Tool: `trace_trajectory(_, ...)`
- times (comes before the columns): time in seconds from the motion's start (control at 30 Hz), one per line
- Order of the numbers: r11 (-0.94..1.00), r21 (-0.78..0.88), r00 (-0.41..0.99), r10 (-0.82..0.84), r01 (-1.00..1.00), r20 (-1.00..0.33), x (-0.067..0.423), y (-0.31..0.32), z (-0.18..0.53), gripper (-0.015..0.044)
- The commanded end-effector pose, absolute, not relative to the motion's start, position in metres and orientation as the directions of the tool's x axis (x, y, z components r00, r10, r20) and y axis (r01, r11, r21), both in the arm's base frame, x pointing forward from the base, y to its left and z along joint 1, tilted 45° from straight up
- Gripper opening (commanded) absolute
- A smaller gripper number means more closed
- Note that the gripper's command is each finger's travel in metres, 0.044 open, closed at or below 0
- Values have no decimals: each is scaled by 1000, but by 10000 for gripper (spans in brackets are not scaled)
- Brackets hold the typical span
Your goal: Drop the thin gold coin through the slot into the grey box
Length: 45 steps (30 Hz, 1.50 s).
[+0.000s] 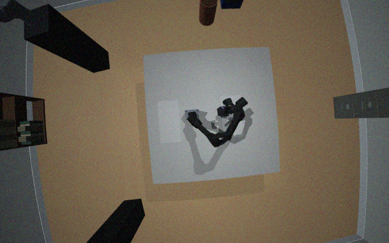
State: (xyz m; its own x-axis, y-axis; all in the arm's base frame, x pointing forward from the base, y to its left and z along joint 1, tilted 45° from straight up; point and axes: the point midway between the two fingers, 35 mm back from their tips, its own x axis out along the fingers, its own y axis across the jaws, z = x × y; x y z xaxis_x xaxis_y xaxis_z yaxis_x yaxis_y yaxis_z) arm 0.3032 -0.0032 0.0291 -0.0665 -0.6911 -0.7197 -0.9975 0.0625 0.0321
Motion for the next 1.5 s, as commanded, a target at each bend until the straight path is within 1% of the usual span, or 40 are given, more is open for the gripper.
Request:
trace_trajectory(0.0, 61, 31, -64, -691, -998, -720, 303, -3, 29, 0)
trace_trajectory(1.47, 54, 33, -62, -692, -998, -719, 299, -11, 15, 0)
